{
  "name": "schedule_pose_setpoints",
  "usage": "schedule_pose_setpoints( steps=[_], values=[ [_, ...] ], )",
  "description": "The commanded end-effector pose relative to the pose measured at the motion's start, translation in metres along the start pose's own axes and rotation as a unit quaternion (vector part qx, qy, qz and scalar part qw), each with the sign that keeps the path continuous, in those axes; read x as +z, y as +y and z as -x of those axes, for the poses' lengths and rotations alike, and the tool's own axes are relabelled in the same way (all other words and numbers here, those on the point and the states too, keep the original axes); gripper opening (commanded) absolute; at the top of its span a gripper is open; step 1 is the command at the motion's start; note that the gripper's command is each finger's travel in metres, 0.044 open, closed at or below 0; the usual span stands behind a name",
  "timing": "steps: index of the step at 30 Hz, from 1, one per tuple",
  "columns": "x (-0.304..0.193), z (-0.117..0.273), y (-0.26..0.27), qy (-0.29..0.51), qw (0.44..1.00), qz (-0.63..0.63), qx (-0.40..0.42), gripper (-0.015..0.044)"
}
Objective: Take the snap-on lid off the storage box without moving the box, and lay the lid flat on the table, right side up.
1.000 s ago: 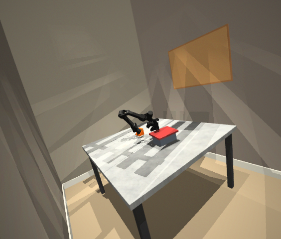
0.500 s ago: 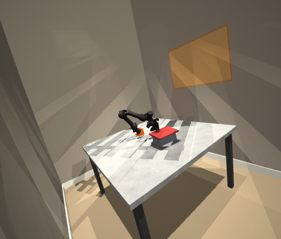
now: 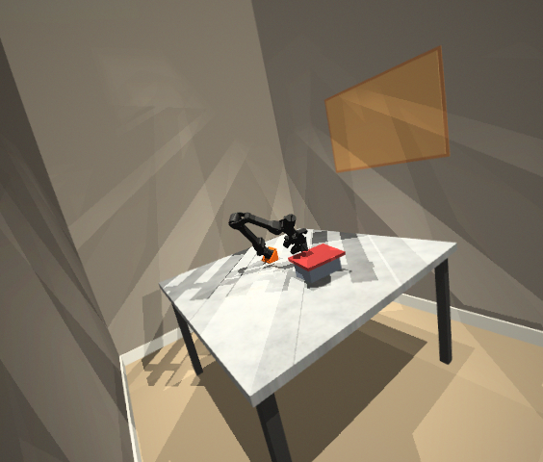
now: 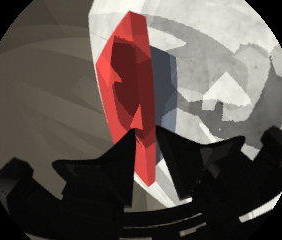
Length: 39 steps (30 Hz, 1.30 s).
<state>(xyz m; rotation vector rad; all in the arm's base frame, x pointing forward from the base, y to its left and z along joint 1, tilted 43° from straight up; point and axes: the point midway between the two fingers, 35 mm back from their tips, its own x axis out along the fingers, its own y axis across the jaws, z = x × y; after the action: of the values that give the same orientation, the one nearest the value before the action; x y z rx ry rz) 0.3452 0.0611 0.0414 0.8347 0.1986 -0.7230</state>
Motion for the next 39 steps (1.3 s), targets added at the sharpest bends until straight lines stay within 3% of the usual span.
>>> schedule_pose_setpoints(
  steps=[1, 39],
  values=[
    [-0.001, -0.001, 0.000, 0.001, 1.000, 0.001, 0.000, 0.0000],
    [0.000, 0.006, 0.013, 0.004, 1.000, 0.002, -0.001, 0.0000]
  ],
)
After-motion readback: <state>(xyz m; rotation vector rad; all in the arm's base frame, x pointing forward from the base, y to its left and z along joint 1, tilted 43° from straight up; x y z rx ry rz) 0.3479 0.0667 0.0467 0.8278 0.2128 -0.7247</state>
